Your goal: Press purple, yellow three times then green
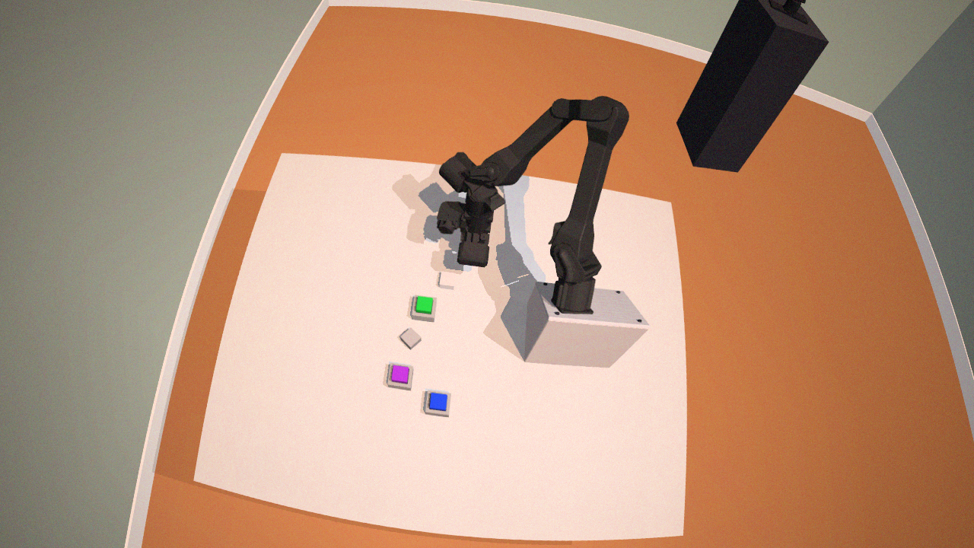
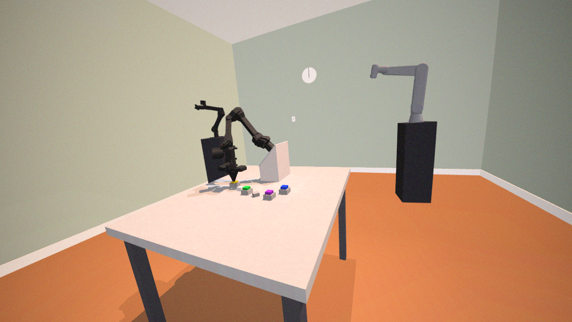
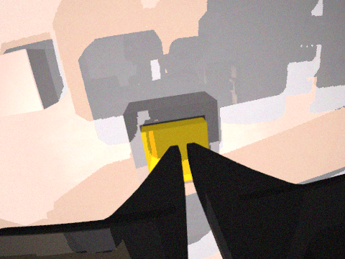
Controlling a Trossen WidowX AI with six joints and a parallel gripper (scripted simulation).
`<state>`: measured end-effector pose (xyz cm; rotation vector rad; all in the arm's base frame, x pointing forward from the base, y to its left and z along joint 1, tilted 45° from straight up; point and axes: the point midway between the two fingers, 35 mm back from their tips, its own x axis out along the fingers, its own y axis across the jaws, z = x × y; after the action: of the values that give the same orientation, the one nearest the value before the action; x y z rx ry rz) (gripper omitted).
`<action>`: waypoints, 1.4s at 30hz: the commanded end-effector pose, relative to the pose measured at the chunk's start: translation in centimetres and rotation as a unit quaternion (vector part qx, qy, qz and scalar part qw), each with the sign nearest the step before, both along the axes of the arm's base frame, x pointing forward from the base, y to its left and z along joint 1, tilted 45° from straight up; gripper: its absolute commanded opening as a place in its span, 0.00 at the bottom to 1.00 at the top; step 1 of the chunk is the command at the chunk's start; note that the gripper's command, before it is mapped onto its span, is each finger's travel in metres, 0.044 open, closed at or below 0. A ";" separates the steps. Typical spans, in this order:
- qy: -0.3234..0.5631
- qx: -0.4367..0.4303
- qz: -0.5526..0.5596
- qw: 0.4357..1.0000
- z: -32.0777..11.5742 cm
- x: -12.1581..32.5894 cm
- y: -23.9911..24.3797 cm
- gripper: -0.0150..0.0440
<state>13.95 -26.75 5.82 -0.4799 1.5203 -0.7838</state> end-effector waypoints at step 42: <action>0.004 0.022 0.010 1.000 3.6 5.0 8.5 0.29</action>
<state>17.04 -19.37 10.85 -0.4617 1.5222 -0.7546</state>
